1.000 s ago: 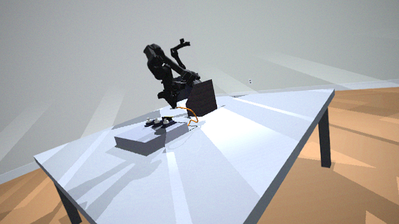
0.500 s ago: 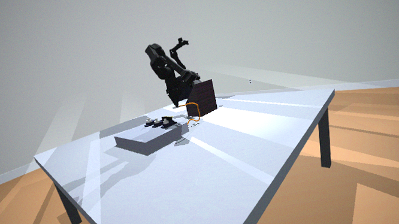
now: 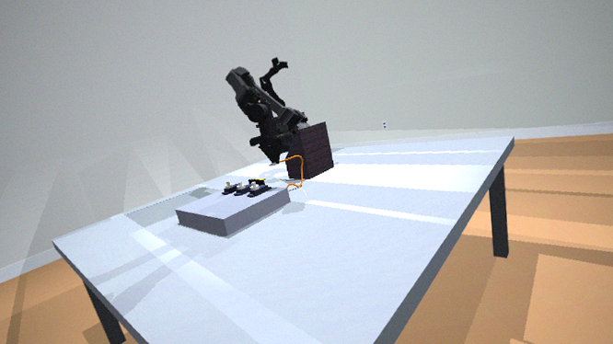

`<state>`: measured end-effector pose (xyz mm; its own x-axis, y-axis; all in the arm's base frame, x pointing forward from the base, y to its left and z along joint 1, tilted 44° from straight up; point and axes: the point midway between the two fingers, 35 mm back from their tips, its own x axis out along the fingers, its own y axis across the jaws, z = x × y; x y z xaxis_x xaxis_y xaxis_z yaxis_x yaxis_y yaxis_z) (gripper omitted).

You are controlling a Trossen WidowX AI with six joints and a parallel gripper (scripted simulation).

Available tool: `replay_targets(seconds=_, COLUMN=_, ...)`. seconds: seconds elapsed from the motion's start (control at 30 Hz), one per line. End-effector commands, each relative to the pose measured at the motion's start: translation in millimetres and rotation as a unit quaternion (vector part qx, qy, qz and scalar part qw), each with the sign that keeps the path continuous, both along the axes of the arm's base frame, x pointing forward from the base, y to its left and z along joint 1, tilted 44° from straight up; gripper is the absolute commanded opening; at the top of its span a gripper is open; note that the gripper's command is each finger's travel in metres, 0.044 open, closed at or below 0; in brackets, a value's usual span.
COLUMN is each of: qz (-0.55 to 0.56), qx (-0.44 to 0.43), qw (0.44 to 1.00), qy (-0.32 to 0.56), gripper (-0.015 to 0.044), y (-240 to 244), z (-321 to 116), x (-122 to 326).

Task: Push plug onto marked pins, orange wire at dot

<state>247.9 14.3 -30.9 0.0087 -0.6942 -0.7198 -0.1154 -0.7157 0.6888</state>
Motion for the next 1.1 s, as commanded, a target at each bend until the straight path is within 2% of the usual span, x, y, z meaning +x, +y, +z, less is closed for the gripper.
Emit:
replay_targets(seconds=0.0, qz=0.024, qx=0.002, qw=0.999, qy=0.022, gripper=0.0, y=-4, z=-3, x=-3)
replay_targets(seconds=0.27, qz=0.031, qx=0.001, qw=0.999, qy=0.029, gripper=0.0, y=-29, z=-27, x=-4)
replay_targets(seconds=0.47, qz=0.031, qx=0.001, qw=0.999, qy=0.029, gripper=0.0, y=-29, z=-28, x=0)
replay_targets(seconds=0.77, qz=0.031, qx=0.001, qw=0.999, qy=0.028, gripper=0.0, y=-30, z=-25, x=30)
replay_targets(seconds=1.07, qz=0.031, qx=0.001, qw=0.999, qy=0.028, gripper=0.0, y=-30, z=-25, x=35)
